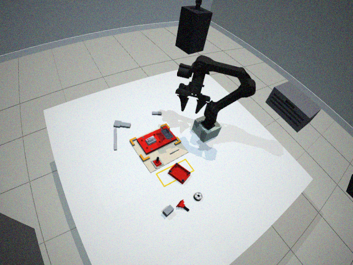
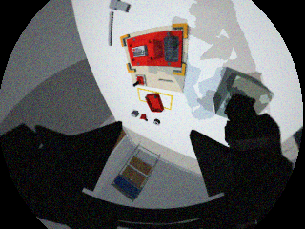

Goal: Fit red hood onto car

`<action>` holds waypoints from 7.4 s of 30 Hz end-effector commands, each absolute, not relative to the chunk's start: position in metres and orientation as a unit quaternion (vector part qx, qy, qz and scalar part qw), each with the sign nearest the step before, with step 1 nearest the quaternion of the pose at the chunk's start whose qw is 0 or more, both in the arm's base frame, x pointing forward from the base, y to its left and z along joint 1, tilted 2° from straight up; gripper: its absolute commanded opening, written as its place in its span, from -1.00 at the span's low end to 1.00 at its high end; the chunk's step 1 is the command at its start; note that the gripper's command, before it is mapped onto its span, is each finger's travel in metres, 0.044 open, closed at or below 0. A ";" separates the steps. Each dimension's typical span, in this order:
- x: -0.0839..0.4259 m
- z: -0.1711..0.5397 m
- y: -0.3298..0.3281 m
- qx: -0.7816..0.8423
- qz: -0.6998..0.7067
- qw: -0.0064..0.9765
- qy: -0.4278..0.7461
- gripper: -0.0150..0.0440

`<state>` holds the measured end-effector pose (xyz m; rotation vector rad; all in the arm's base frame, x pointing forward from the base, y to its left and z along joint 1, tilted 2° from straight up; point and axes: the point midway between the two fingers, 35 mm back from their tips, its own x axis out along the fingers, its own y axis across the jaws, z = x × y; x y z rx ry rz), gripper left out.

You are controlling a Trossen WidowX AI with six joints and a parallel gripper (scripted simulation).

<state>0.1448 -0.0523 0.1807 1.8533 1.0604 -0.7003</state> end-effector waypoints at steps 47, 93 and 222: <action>0.307 0.044 0.116 0.447 -0.427 0.552 0.560 1.00; 0.309 0.009 0.119 0.447 -0.427 0.552 0.560 1.00; 0.309 0.051 0.120 0.448 -0.424 0.552 0.562 -0.49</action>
